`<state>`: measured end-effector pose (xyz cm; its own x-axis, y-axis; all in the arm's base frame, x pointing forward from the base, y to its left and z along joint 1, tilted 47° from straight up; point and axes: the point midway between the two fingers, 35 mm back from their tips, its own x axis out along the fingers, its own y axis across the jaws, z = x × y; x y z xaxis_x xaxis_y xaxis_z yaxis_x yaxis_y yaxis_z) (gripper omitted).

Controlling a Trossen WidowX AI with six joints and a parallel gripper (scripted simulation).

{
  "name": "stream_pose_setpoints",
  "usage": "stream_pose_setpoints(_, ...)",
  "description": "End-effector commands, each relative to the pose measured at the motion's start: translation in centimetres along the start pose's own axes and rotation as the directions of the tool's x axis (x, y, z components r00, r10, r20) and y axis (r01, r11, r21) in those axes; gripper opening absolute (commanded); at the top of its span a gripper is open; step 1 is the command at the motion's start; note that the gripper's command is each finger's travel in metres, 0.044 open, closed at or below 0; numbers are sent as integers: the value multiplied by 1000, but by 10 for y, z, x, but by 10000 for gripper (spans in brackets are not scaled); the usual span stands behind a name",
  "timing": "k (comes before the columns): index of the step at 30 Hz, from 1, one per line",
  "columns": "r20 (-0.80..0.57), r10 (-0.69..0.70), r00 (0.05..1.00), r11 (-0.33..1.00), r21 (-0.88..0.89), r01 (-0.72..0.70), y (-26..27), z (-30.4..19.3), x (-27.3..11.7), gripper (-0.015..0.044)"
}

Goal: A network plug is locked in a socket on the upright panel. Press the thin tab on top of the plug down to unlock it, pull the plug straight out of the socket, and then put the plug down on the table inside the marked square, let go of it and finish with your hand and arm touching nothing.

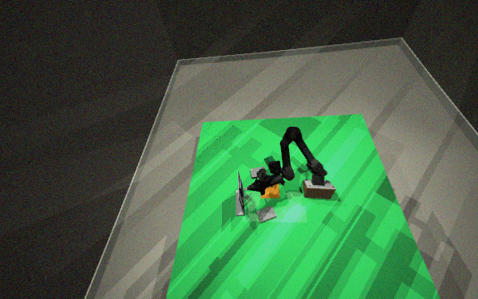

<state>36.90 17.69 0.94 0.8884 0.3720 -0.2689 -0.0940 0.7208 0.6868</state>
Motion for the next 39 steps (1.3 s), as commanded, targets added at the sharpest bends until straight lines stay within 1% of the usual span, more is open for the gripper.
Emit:
stream_pose_setpoints(1,2,-6,1000,1000,3,6,-1,-1,-4,0)
stream_pose_setpoints(39,1,-7,1000,1000,3,7,-2,-9,-26,0)
